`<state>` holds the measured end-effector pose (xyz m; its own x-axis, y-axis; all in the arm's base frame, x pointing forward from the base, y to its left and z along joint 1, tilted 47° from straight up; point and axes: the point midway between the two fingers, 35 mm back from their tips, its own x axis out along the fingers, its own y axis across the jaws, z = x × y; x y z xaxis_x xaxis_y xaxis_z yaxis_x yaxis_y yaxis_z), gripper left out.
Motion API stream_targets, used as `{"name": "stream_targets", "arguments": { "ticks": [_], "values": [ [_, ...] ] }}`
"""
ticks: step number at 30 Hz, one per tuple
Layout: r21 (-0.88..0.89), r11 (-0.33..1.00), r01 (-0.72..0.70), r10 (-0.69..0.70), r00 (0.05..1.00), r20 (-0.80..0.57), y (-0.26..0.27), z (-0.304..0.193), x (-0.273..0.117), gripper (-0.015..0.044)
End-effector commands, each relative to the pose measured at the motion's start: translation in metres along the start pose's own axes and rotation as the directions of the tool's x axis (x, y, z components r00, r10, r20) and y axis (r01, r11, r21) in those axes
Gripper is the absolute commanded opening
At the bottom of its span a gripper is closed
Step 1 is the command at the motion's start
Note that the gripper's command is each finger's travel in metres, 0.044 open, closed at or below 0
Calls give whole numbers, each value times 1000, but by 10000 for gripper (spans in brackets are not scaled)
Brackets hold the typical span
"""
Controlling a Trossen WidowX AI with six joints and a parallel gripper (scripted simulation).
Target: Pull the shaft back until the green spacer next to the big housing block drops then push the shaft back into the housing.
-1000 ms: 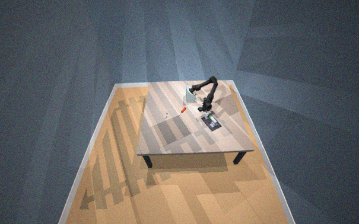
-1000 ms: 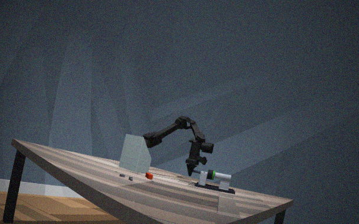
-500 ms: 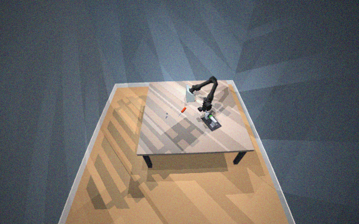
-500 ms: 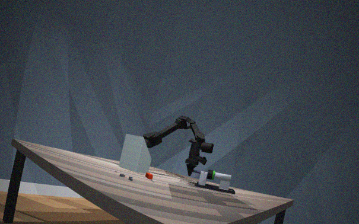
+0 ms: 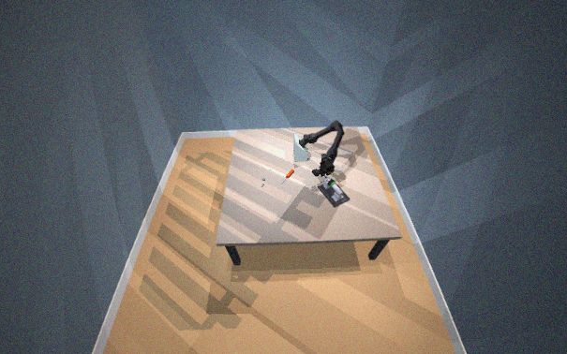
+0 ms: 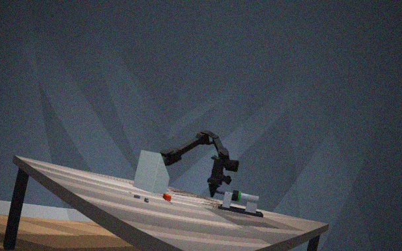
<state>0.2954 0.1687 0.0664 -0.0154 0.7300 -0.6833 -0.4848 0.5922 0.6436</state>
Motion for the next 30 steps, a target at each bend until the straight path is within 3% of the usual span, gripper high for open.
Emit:
{"name": "stream_targets", "arguments": {
  "ticks": [1, 30],
  "values": [
    [0, 1000, -3, 3, 1000, -3, 0, -2, 0, 0],
    [0, 1000, -3, 3, 1000, -3, 0, -4, 0, 0]
  ]
}}
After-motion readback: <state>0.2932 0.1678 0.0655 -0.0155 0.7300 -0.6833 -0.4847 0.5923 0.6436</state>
